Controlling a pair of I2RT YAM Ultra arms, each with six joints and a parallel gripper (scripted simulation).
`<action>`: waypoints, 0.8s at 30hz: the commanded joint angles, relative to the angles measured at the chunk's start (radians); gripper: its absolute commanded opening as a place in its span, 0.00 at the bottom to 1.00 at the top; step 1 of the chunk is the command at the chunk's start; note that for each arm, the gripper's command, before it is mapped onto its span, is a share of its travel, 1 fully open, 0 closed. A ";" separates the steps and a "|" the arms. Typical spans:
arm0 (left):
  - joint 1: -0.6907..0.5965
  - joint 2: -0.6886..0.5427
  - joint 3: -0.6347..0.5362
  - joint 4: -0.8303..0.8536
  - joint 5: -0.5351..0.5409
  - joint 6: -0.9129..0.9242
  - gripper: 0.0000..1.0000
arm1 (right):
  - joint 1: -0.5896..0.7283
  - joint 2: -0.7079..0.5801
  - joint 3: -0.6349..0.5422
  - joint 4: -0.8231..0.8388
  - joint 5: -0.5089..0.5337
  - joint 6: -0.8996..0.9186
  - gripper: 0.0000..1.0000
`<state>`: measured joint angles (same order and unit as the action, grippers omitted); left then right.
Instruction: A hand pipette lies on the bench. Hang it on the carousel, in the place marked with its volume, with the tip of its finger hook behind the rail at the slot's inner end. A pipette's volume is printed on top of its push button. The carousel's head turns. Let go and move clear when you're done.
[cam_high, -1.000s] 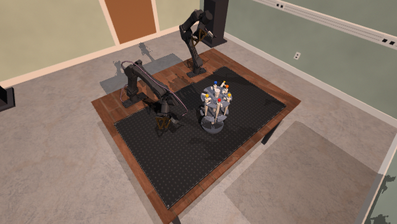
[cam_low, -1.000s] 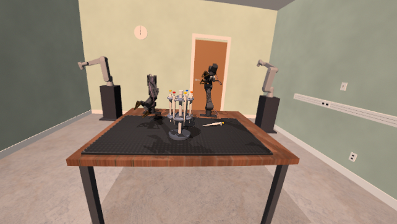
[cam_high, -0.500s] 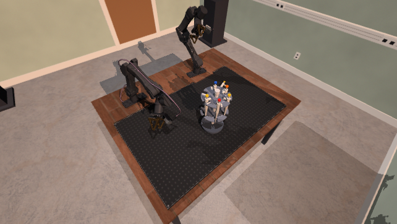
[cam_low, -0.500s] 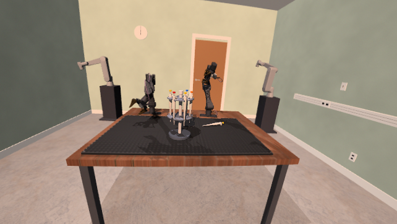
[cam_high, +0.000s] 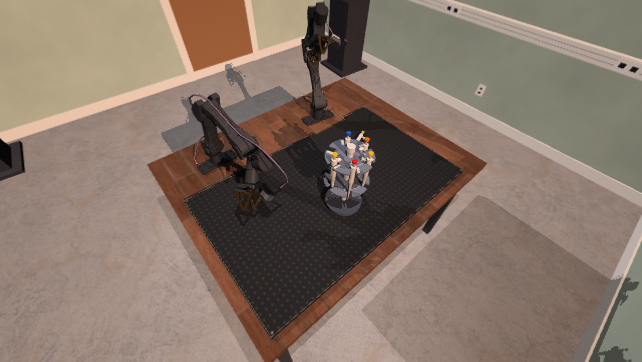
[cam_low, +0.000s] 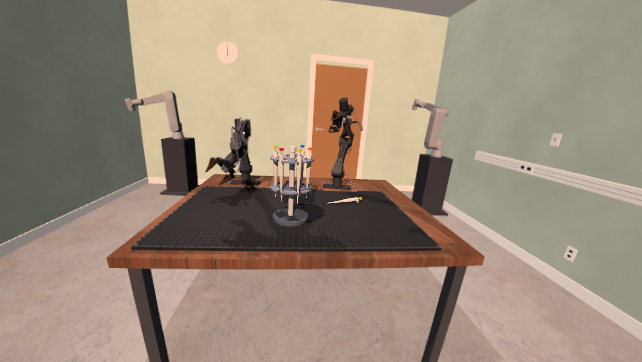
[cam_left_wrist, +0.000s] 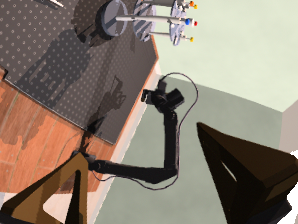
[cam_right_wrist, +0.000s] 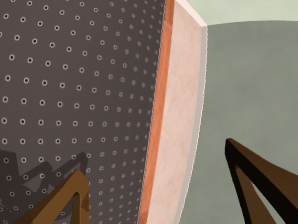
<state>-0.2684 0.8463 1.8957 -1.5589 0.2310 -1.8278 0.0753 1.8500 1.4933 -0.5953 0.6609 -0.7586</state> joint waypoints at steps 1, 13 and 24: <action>-0.122 0.022 0.023 -0.012 -0.185 -0.102 1.00 | -0.002 -0.025 0.000 0.008 -0.002 -0.006 1.00; -0.469 -0.009 -0.013 0.007 -0.449 -0.267 1.00 | -0.002 -0.025 0.000 0.008 -0.003 -0.006 1.00; -0.585 -0.048 -0.061 0.042 -0.536 -0.267 1.00 | -0.002 -0.025 0.000 0.008 -0.003 -0.006 1.00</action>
<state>-0.8230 0.8165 1.8591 -1.5314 -0.2543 -2.0880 0.0753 1.8500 1.4933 -0.5953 0.6590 -0.7624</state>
